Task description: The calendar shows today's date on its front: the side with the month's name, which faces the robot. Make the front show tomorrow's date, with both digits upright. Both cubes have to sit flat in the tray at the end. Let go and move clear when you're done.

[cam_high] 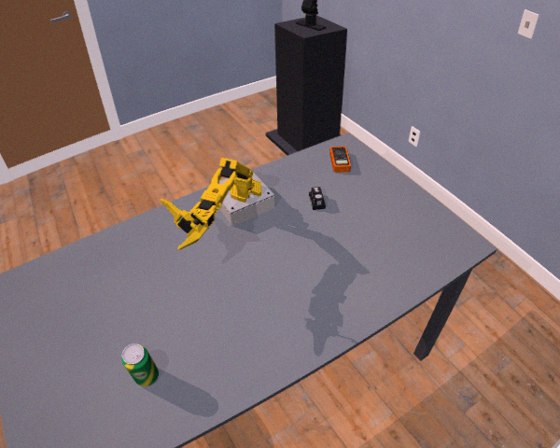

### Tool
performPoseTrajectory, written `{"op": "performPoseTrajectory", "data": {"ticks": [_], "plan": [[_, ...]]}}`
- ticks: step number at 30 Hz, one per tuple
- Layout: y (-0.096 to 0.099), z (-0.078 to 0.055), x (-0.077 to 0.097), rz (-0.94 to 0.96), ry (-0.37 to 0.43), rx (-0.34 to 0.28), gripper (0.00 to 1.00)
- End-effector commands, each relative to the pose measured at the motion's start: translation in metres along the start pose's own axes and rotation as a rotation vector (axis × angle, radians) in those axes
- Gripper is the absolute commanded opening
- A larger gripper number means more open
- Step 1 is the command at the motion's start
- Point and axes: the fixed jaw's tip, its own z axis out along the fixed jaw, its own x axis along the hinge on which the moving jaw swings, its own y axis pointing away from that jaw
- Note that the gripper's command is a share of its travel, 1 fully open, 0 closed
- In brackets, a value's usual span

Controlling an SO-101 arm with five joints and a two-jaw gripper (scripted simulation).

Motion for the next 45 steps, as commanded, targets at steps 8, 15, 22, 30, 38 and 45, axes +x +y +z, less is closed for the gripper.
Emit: {"op": "performPoseTrajectory", "data": {"ticks": [8, 15, 22, 30, 38, 45], "plan": [[-0.002, 0.000, -0.002, 0.001, -0.005, 0.004, 1.00], [-0.002, 0.000, -0.002, 0.001, -0.005, 0.004, 1.00], [-0.001, -0.001, -0.003, -0.001, -0.005, 0.002, 1.00], [0.010, -0.002, -0.009, -0.034, -0.006, -0.034, 0.99], [0.031, -0.007, -0.020, -0.101, -0.012, -0.105, 0.97], [0.071, -0.022, -0.041, -0.238, -0.039, -0.243, 0.93]]}}
